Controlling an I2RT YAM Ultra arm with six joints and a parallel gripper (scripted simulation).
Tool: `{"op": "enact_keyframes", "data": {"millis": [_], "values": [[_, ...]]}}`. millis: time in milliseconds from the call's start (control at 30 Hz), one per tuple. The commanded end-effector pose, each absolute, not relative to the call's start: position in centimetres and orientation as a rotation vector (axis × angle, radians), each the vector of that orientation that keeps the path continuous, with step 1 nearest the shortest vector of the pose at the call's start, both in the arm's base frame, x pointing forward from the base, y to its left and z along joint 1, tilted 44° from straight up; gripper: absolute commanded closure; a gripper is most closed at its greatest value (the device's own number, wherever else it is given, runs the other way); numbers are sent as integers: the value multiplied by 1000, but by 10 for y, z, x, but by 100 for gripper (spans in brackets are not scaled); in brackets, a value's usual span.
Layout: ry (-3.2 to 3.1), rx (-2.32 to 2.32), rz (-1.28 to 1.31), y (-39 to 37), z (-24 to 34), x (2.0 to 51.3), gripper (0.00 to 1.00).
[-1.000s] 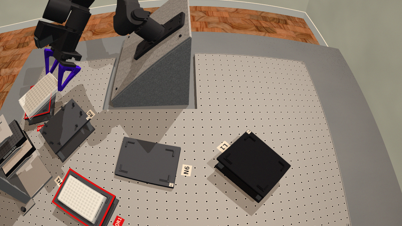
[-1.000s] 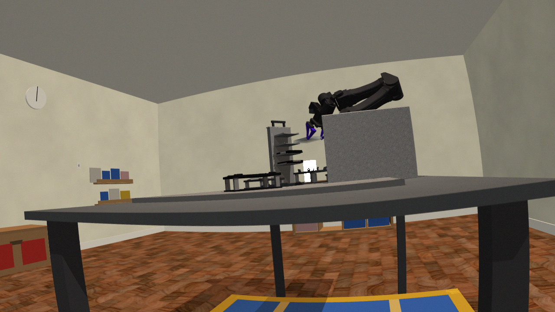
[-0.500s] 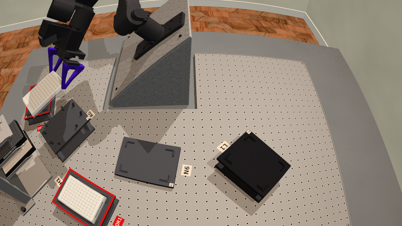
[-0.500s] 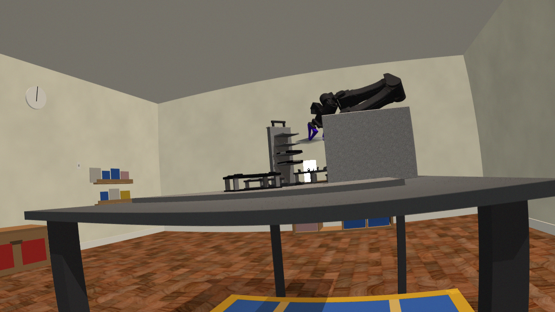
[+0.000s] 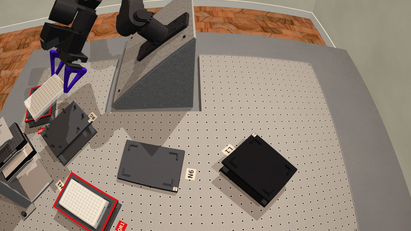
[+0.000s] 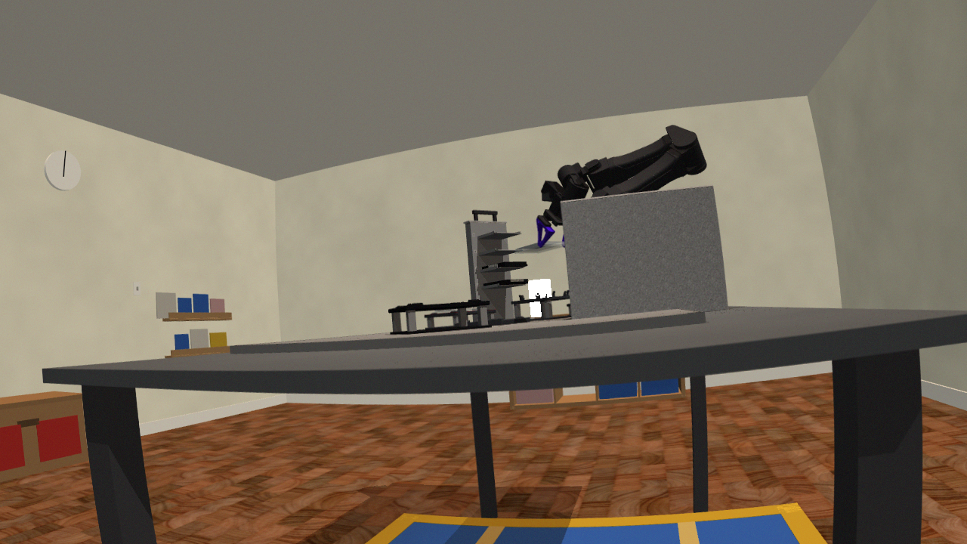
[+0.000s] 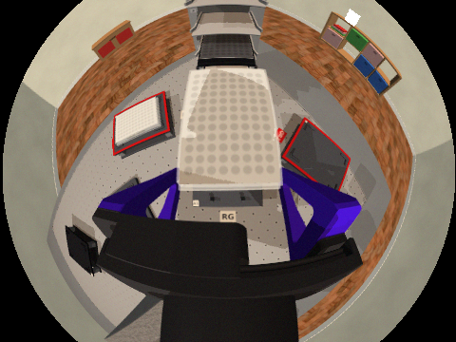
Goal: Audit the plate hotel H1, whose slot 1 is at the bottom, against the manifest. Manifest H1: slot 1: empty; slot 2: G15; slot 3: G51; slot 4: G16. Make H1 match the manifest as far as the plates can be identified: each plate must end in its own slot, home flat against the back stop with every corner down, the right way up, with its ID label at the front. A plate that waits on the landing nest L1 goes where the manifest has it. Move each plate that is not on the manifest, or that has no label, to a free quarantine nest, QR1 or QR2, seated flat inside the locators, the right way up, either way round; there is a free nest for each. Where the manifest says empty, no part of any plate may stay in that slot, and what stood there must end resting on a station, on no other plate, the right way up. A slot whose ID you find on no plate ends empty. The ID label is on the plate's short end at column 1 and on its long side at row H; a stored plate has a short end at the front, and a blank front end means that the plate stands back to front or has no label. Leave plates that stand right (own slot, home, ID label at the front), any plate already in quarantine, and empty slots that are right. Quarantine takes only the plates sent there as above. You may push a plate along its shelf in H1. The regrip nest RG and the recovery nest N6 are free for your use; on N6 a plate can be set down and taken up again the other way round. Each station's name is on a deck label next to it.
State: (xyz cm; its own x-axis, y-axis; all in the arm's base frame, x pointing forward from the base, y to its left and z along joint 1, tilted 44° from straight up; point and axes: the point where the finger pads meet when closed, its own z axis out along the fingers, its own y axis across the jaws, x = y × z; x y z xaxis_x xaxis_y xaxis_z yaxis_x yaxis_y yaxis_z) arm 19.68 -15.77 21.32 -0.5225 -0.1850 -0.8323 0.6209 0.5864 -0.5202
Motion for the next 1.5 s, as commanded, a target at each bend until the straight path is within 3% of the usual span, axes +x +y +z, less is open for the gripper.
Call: {"op": "enact_keyframes", "data": {"millis": [0,1467], "values": [[1850,341,-1044,-156,216,199,14],[1849,340,-1045,-170,201,200,14]]}}
